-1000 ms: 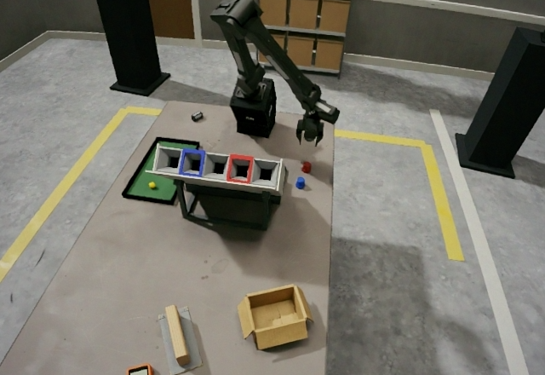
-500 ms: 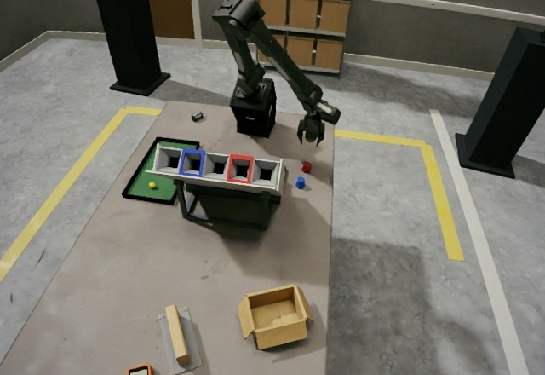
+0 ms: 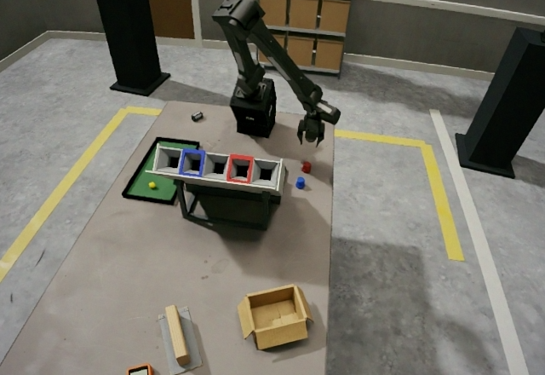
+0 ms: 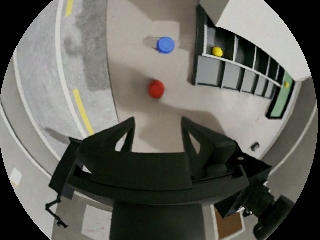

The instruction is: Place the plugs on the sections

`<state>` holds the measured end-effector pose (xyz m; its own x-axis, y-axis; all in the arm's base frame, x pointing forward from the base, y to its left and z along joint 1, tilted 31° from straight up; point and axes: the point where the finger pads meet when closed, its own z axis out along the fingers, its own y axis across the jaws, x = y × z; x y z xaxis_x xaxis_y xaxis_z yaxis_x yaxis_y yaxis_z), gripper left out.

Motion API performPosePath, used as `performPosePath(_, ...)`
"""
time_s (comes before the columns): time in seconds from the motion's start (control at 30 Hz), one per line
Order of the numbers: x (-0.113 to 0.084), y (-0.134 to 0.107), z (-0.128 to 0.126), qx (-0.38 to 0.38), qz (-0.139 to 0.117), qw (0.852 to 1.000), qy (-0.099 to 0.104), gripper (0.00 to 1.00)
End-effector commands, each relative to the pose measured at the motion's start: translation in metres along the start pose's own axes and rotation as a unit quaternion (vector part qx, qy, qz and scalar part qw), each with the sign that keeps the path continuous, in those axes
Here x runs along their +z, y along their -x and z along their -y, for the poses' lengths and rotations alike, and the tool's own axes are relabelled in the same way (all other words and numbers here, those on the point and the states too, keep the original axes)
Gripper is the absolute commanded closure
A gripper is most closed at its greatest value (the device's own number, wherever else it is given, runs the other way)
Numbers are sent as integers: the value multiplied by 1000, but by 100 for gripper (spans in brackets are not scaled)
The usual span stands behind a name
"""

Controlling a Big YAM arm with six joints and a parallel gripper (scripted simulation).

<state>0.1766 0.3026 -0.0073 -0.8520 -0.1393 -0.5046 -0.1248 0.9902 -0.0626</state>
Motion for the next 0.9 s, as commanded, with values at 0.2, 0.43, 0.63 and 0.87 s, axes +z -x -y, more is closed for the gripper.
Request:
performPosePath(0.2, -3, 3, -16, 3, 4, 1000, 13, 37)
performPosePath(0.43, -3, 3, -16, 3, 4, 1000, 13, 37)
performPosePath(0.63, 3, 6, -12, 3, 3, 1000, 9, 37)
performPosePath(0.87, 24, 1, -1, 0, -2, 1000, -2, 37)
